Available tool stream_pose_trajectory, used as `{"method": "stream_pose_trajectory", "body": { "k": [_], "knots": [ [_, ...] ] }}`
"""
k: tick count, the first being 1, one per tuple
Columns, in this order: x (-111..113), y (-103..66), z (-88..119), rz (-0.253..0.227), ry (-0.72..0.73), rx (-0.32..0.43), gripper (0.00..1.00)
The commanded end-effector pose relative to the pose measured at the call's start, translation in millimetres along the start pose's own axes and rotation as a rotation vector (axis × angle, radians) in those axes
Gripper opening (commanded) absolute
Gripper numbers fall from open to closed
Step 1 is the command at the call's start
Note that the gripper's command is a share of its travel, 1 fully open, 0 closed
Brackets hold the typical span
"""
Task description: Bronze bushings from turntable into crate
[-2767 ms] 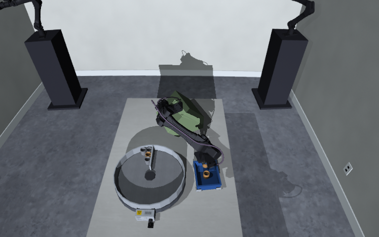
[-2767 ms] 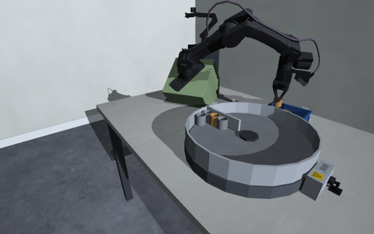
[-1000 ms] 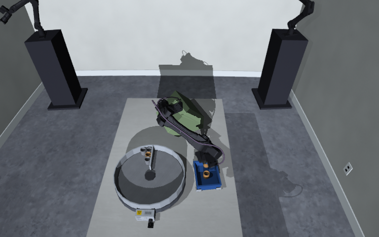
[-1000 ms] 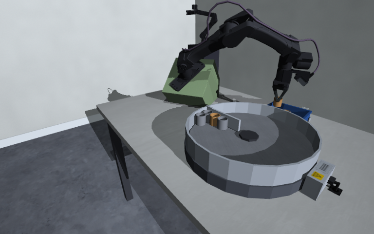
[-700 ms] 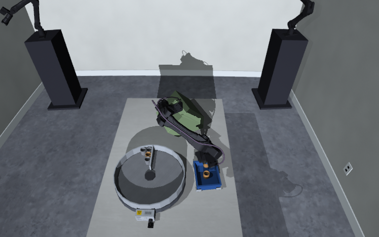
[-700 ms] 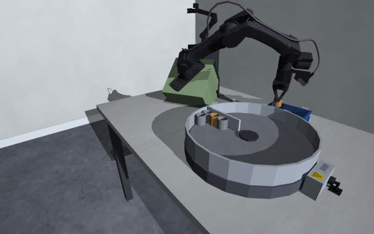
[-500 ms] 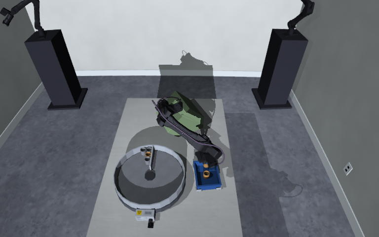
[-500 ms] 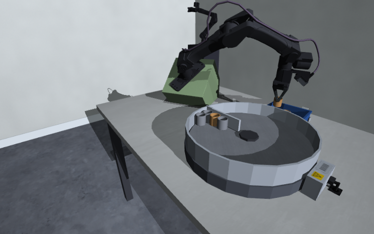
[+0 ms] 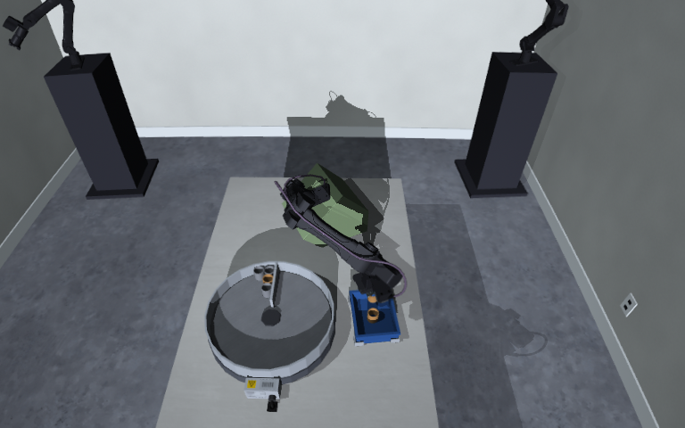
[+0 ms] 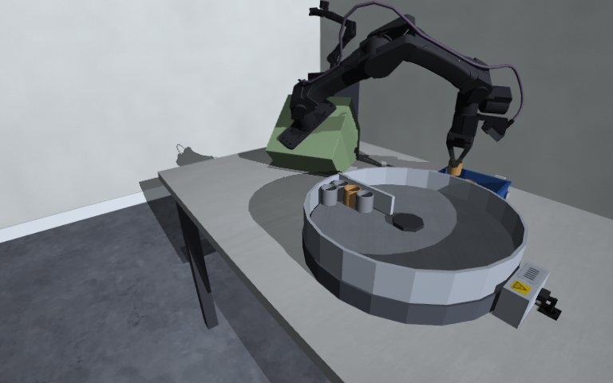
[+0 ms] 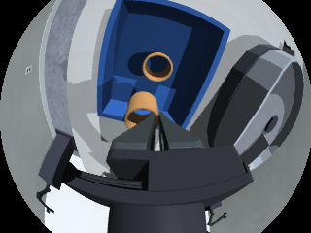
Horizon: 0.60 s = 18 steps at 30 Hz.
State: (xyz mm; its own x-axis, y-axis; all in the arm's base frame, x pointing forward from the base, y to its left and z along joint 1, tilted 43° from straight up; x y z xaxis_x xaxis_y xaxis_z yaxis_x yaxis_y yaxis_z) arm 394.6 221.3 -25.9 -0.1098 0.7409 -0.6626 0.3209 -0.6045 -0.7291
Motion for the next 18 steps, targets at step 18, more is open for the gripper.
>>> {"method": "stream_pose_trajectory", "body": {
  "k": [18],
  "knots": [
    [11.8, 15.3, 2.0, -0.010, -0.025, -0.044, 0.00]
  ]
}}
Point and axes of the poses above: the point where the finger pads meet when closed, its own y axis out along the fingers, its own x axis across the jaws, z = x × y, the point moved 5 cm from there along -y, back along the fingers, and after that the axes turned 11 degrees about y, right-handed, at the moved point
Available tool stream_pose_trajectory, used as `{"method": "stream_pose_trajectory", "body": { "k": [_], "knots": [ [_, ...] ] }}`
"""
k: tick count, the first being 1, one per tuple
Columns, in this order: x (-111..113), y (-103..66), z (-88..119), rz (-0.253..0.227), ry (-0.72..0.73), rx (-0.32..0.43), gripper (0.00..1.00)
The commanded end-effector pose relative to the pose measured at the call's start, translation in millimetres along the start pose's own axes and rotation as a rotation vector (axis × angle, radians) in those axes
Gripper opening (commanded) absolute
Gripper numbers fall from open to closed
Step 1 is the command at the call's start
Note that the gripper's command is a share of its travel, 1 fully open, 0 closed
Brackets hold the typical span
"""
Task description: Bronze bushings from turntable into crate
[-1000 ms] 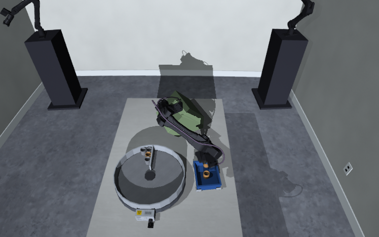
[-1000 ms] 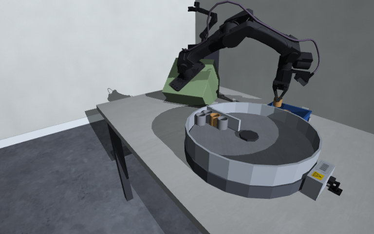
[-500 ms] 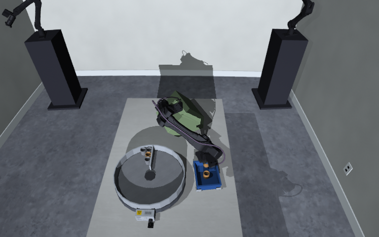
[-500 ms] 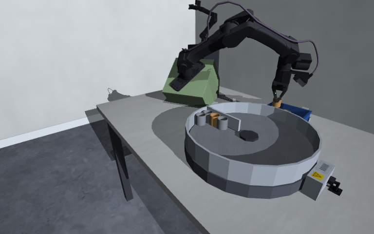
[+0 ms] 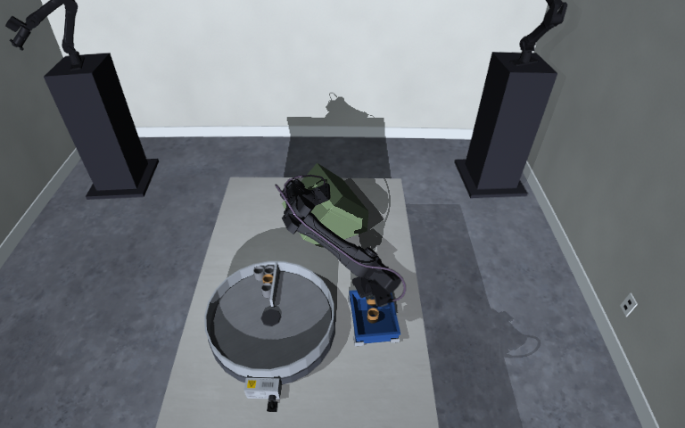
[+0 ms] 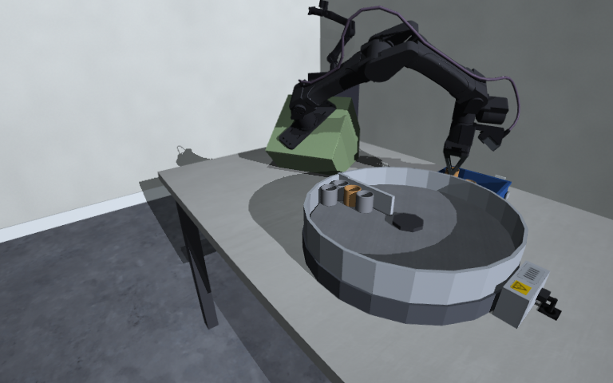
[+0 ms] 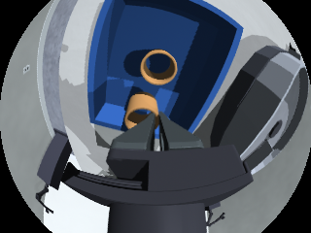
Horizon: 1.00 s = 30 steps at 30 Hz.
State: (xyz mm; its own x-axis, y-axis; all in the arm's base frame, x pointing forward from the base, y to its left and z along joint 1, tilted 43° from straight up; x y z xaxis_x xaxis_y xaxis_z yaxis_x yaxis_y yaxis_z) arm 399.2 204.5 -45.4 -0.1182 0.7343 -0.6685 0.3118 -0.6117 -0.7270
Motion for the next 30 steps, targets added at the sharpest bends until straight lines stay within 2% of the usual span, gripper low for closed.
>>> {"method": "stream_pose_trajectory", "body": {
  "k": [1, 2, 7, 12, 30],
  "knots": [
    [11.8, -10.6, -2.1, -0.015, -0.014, -0.054, 0.00],
    [8.6, -13.9, -5.2, -0.020, -0.004, -0.064, 0.00],
    [13.0, -1.8, -0.8, -0.011, -0.018, -0.051, 0.00],
    [9.6, -6.7, -7.4, -0.021, -0.001, -0.067, 0.00],
    [10.1, -6.1, -6.6, -0.023, 0.002, -0.064, 0.00]
  ]
}}
Point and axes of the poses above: the point where the finger pads meet when closed, its own y axis out along the fingers, its own x axis across the jaws, z = x × y, the point moved 5 cm from there along -y, back along the fingers, and after that the axes turned 11 degrees about y, right-handed, at the moved point
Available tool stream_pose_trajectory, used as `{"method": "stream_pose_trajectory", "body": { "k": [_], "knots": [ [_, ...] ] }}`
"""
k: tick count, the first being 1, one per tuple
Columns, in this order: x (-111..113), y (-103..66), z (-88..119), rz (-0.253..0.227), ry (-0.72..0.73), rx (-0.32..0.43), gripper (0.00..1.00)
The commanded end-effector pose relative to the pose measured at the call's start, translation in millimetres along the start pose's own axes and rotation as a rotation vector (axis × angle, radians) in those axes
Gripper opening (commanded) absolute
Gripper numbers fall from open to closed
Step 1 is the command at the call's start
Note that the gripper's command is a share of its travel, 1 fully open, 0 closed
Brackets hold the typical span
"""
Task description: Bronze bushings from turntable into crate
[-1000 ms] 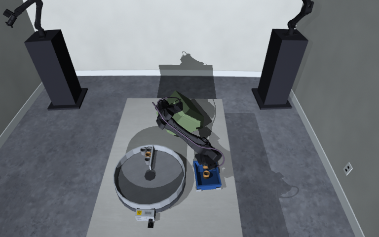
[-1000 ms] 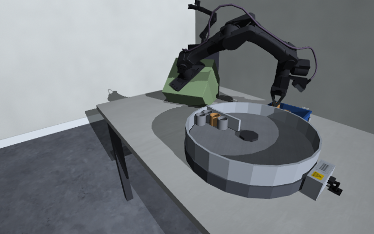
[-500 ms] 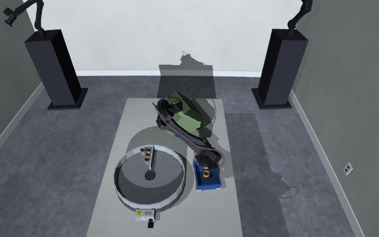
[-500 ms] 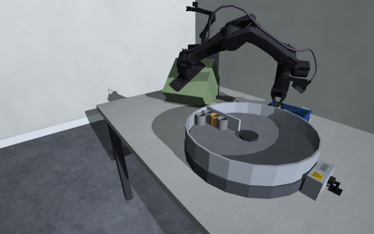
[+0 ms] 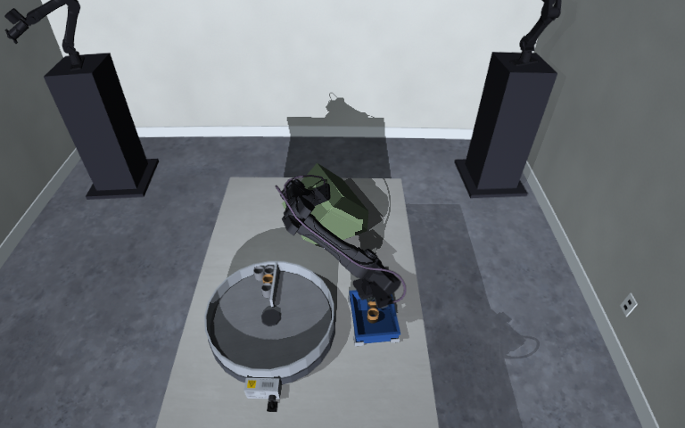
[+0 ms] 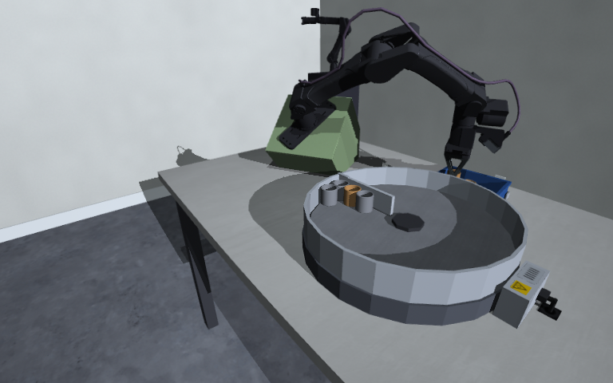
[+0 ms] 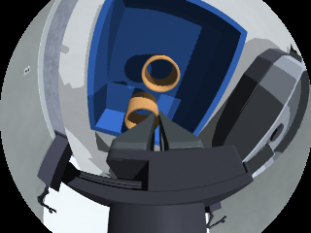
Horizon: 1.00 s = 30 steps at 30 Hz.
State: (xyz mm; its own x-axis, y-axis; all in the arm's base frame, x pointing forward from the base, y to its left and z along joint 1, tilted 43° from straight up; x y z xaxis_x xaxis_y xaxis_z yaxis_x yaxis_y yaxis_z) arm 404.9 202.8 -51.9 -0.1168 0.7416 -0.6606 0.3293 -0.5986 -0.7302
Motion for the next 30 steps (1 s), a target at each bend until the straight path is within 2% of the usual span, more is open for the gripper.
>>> {"method": "stream_pose_trajectory", "body": {
  "k": [1, 24, 28, 30],
  "knots": [
    [7.7, -13.5, -3.0, -0.013, -0.003, -0.044, 0.00],
    [4.3, -13.8, -2.8, -0.012, -0.007, -0.046, 0.00],
    [-5.8, -4.4, -5.3, -0.006, 0.007, -0.038, 0.00],
    [-0.7, -9.0, -4.2, -0.010, -0.005, -0.048, 0.00]
  ]
}}
Point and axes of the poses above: the point where the finger pads meet when closed, its own y axis out along the fingers, its own x axis across the jaws, z = x × y, the point moved 5 cm from there along -y, back along the fingers, and after that the axes turned 11 degrees about y, right-handed, at the moved point
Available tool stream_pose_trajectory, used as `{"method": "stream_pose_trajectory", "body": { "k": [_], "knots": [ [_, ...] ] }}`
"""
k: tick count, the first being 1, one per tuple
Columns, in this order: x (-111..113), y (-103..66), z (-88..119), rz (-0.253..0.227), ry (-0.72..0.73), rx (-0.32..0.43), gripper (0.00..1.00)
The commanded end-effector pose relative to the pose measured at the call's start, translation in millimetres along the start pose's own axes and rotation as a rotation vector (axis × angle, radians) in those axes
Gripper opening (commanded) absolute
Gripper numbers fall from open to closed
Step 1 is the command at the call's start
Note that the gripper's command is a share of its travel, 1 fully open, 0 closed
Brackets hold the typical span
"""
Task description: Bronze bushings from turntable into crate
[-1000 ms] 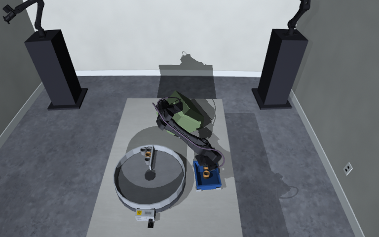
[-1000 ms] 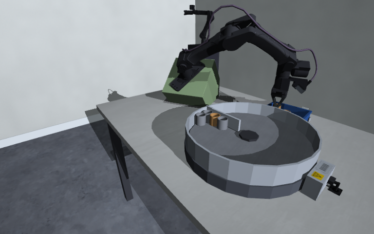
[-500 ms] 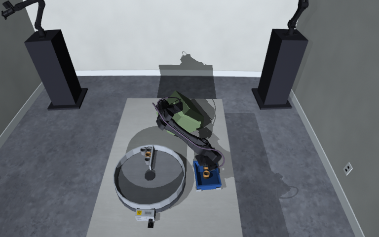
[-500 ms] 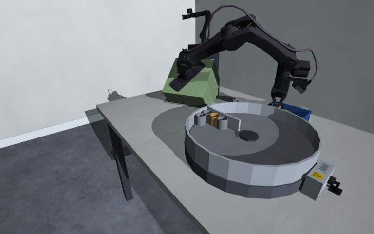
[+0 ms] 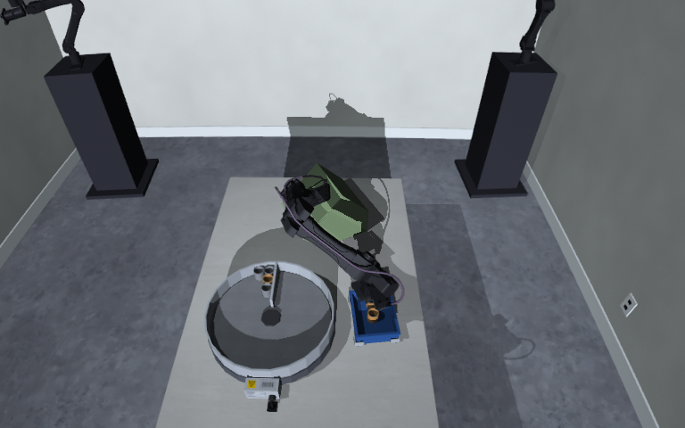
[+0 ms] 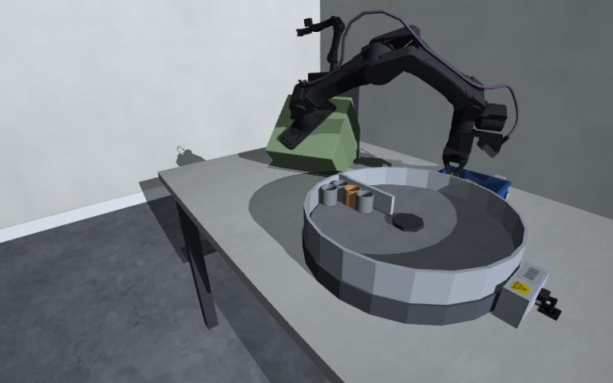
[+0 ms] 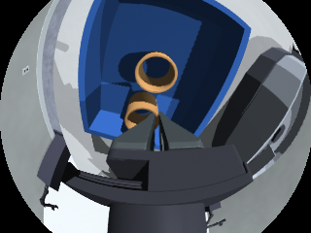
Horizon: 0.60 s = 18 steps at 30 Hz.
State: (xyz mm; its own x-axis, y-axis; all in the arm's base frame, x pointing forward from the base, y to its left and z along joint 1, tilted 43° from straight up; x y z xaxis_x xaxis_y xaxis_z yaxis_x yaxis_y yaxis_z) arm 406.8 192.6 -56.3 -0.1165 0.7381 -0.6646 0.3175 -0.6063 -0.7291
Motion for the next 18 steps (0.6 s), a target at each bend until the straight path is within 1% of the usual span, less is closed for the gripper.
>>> {"method": "stream_pose_trajectory", "body": {
  "k": [1, 3, 18],
  "knots": [
    [4.3, -19.1, -5.9, -0.017, -0.004, -0.061, 0.00],
    [3.8, -23.6, -13.2, -0.026, 0.013, -0.076, 0.00],
    [3.9, -23.6, -13.2, -0.027, 0.017, -0.076, 0.00]
  ]
}}
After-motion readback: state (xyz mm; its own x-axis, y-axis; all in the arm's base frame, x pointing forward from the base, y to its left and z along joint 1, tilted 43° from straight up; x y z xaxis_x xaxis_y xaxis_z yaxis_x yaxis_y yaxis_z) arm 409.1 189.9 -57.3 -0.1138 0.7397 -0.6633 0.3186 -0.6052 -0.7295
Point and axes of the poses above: the point where the finger pads meet when closed, its own y axis out along the fingers, its own x axis across the jaws, z = x × y, the point moved 5 cm from there along -y, back along the fingers, and after that the axes turned 11 degrees about y, right-handed, at the moved point
